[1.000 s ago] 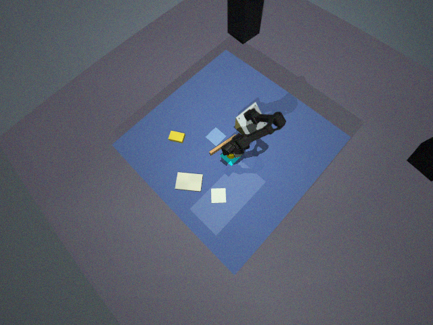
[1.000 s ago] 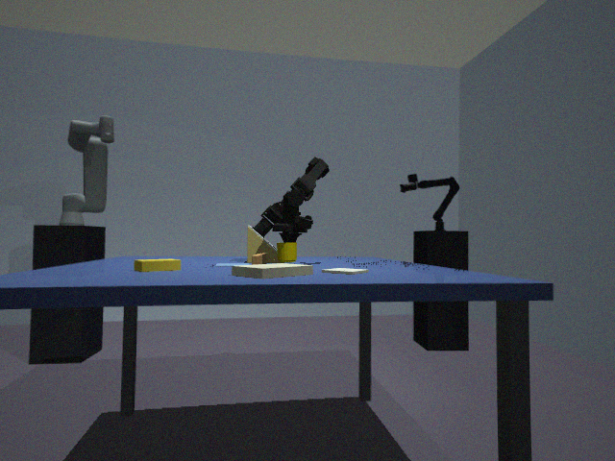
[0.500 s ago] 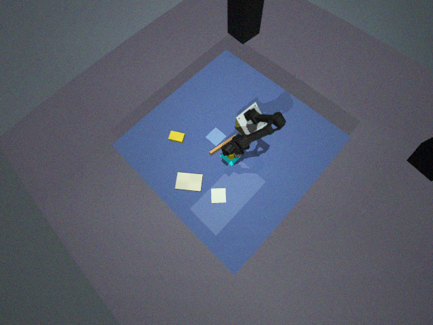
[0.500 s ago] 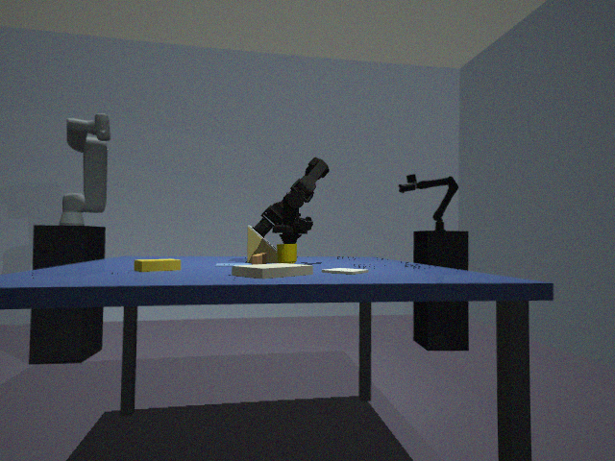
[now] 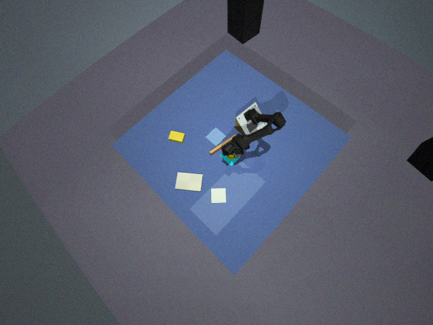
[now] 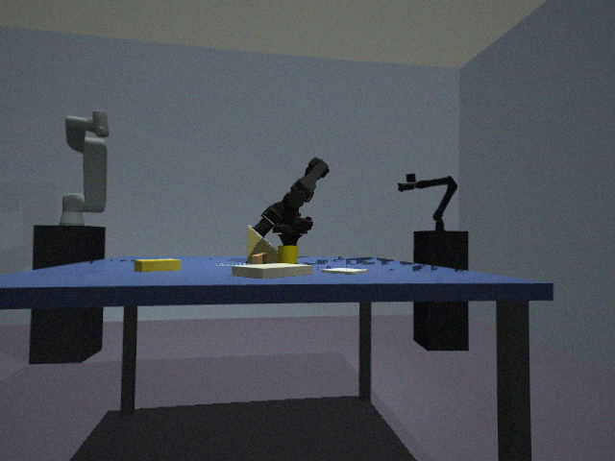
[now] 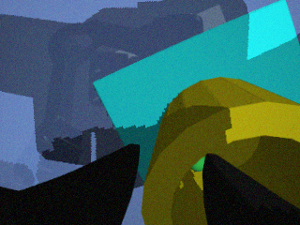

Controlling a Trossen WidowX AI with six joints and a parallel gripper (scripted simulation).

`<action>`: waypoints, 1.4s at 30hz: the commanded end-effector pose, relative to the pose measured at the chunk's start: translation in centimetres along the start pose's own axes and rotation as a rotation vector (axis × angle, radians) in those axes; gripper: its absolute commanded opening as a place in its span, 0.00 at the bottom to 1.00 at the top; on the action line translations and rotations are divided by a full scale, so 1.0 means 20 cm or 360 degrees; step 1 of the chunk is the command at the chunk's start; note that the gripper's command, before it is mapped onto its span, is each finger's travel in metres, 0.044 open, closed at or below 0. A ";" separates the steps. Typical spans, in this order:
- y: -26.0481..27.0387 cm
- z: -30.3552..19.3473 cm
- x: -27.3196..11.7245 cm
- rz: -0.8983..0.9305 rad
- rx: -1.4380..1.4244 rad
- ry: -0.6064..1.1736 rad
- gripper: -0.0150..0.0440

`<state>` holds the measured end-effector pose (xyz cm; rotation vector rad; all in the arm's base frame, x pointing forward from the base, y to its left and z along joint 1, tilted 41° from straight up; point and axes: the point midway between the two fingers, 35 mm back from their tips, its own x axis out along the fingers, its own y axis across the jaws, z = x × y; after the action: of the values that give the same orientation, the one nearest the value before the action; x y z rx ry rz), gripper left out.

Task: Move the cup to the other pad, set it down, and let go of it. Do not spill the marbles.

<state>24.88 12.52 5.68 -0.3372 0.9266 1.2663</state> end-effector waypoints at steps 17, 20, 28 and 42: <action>-0.01 0.00 -0.11 0.0000 0.0001 0.0006 0.50; -0.01 0.00 -0.13 0.0000 0.0001 0.0006 0.50; -0.01 0.00 -0.19 0.0001 0.0003 0.0006 0.50; -0.02 -0.01 -0.23 0.0000 0.0010 0.0011 0.64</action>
<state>25.00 9.17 8.92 -0.3371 0.9357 1.2629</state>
